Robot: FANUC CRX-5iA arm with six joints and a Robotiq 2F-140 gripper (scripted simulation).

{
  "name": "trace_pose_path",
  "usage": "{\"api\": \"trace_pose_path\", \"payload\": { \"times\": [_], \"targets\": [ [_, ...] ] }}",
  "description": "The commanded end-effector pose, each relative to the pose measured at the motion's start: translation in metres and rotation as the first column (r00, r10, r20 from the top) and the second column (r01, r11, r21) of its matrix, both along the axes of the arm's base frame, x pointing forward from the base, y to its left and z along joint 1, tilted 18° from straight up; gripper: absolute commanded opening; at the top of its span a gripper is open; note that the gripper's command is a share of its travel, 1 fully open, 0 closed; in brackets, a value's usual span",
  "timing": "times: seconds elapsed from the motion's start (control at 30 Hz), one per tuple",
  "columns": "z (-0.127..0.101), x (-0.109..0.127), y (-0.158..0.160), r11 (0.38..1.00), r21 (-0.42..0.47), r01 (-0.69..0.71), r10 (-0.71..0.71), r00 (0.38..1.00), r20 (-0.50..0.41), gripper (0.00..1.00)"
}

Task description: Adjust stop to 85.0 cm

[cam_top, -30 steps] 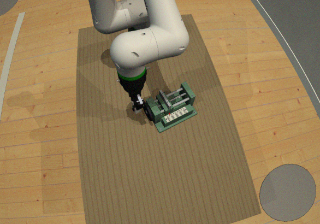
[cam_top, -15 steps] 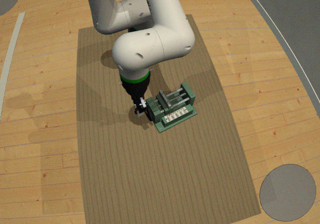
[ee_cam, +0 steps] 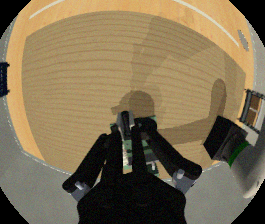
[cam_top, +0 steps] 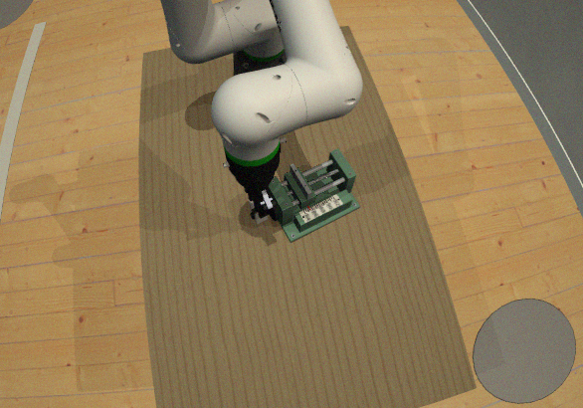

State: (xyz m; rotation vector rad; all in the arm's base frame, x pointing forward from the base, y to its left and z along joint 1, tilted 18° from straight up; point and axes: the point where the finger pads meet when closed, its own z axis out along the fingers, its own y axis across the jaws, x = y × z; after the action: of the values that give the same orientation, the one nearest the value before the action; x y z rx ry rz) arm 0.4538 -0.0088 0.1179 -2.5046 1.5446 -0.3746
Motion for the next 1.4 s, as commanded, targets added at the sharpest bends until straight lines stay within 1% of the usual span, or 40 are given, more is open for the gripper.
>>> {"api": "trace_pose_path", "payload": {
  "times": [0.0, 0.2, 0.43, 0.63, 0.7, 1.0, 1.2, 1.37],
  "targets": [
    [-0.003, 0.005, 0.002, 1.000, 0.000, 0.000, 0.000, 1.000, 0.000, 0.04],
    [-0.009, 0.010, 0.004, 1.000, 0.000, 0.000, 0.000, 1.000, 0.000, 0.04],
    [-0.025, 0.017, 0.005, 1.000, 0.000, 0.000, 0.000, 1.000, 0.000, 0.04],
    [-0.041, 0.015, 0.002, 1.000, 0.000, 0.000, 0.000, 1.000, 0.000, 0.04],
    [-0.041, 0.015, 0.002, 1.000, 0.000, 0.000, 0.000, 1.000, 0.000, 0.04],
    [-0.057, 0.002, -0.007, 1.000, 0.000, 0.000, 0.000, 1.000, 0.000, 0.04],
    [-0.059, -0.009, -0.012, 1.000, 0.000, 0.000, 0.000, 1.000, 0.000, 0.04],
    [-0.059, -0.013, -0.015, 1.000, 0.000, 0.000, 0.000, 1.000, 0.000, 0.04]
  ]
}}
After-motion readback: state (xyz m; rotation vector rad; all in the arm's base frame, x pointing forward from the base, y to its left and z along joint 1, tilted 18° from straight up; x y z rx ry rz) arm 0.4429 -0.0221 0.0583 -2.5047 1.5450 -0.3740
